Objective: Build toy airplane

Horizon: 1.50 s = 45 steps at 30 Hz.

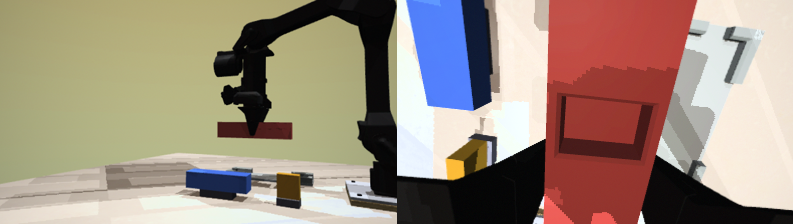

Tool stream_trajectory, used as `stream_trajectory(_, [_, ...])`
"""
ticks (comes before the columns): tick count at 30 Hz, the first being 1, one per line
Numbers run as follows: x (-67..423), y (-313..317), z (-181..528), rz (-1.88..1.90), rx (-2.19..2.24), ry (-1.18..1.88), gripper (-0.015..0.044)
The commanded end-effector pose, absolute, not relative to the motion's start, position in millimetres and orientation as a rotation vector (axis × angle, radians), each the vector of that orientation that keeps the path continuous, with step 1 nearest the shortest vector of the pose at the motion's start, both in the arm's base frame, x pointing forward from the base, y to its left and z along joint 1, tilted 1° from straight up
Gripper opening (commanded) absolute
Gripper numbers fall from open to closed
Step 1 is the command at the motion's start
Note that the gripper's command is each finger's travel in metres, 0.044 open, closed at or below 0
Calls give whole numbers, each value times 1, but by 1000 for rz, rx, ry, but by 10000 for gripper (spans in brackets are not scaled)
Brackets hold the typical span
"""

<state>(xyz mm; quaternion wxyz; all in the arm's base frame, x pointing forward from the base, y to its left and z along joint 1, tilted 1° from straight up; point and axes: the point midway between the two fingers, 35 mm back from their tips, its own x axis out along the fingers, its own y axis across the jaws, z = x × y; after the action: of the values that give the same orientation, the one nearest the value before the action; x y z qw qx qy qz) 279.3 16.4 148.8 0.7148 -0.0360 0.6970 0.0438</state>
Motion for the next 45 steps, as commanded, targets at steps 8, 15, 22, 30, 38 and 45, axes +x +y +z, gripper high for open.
stream_trajectory(8, [283, -16, 132, 99, -84, 1542, 0])
stream_trajectory(15, [282, -37, 122, 98, -86, 1543, 0])
stream_trajectory(22, [280, -58, 112, 96, -88, 1543, 0])
stream_trajectory(30, [274, -81, 101, 95, -90, 1544, 0])
stream_trajectory(38, [267, -102, 90, 94, -92, 1545, 0])
stream_trajectory(45, [267, -103, 90, 94, -92, 1545, 131])
